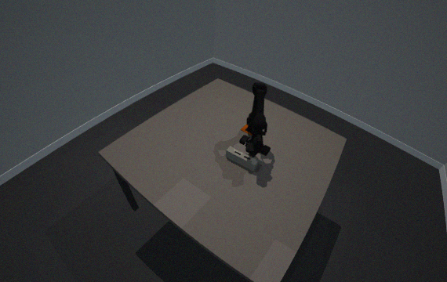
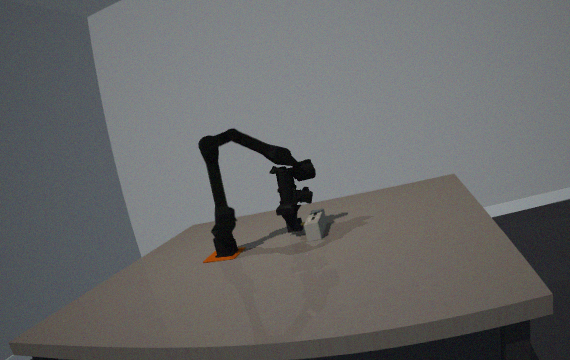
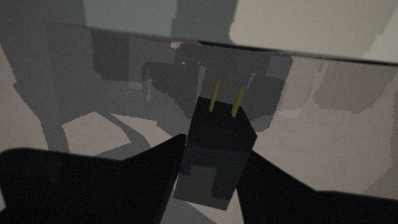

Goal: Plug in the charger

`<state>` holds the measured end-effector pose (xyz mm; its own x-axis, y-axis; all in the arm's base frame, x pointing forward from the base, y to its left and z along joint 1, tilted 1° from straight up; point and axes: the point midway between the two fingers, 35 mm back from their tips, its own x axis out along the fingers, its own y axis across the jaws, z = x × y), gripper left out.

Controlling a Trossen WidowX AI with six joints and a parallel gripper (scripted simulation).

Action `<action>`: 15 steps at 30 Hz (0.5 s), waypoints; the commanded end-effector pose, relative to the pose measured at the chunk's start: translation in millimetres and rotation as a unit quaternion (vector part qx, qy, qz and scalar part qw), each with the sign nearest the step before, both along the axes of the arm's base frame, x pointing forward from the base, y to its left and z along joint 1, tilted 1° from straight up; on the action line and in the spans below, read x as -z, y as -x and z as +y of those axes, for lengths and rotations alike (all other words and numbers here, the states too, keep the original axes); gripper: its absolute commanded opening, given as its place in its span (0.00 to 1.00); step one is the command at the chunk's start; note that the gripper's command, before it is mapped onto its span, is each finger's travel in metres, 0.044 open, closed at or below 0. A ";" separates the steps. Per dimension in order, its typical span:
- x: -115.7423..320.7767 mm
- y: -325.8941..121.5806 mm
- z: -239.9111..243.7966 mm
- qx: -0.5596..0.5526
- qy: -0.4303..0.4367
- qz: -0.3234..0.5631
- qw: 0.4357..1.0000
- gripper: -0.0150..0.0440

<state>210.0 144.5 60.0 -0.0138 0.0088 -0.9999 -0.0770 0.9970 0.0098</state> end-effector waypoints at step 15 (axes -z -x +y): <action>2.2 -7.7 1.8 -0.003 0.000 0.002 1.000 0.25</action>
